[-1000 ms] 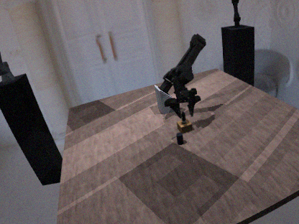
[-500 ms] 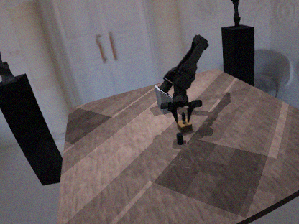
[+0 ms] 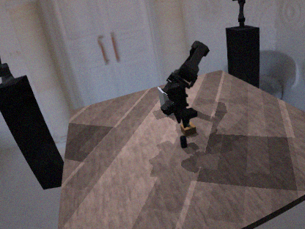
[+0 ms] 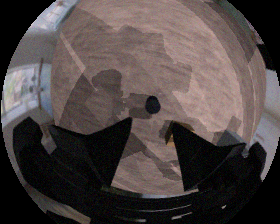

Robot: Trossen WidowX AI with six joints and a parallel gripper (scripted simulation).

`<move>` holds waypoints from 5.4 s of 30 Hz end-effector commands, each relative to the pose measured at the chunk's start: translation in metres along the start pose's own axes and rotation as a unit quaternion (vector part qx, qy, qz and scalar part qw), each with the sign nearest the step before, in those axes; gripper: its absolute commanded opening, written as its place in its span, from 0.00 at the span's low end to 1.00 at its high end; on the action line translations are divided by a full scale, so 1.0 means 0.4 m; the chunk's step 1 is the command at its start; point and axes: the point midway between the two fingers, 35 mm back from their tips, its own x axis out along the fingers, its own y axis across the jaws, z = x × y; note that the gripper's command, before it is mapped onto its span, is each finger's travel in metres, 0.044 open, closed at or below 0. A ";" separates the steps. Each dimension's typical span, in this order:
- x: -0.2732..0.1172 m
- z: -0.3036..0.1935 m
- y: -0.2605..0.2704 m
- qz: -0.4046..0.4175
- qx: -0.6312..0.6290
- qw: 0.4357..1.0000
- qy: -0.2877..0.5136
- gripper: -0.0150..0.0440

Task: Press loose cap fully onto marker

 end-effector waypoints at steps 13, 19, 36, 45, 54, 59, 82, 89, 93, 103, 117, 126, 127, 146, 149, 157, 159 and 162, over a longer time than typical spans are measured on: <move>0.077 0.009 -0.001 -0.026 0.088 0.995 0.026 0.68; 0.087 0.008 -0.002 -0.026 0.088 0.995 0.026 0.68; 0.160 0.003 -0.004 -0.026 0.088 0.995 0.026 0.68; 0.196 0.000 -0.005 -0.026 0.088 0.995 0.026 0.68; 0.232 -0.004 -0.008 -0.026 0.088 0.995 0.027 0.68; 0.251 -0.006 -0.011 -0.026 0.088 0.995 0.027 0.68; 0.239 -0.004 -0.010 -0.027 0.083 0.996 0.025 0.25; 0.185 0.001 -0.005 -0.027 0.085 0.996 0.025 0.25; 0.150 0.003 -0.003 -0.026 0.086 0.996 0.025 0.25; 0.097 0.002 -0.006 -0.026 0.087 0.995 0.026 0.25; 0.021 -0.055 -0.067 -0.026 0.087 0.996 0.025 0.25; -0.021 -0.094 -0.113 -0.027 0.088 0.995 0.025 0.25; -0.025 -0.098 -0.118 -0.027 0.088 0.995 0.025 0.25; -0.088 -0.174 -0.217 -0.029 0.090 0.995 0.026 0.25; -0.086 -0.174 -0.217 -0.029 0.090 0.995 0.026 0.25; -0.069 -0.175 -0.218 -0.029 0.090 0.995 0.026 0.25; -0.063 -0.175 -0.218 -0.029 0.090 0.995 0.026 0.25; -0.051 -0.175 -0.217 -0.029 0.090 0.995 0.026 0.25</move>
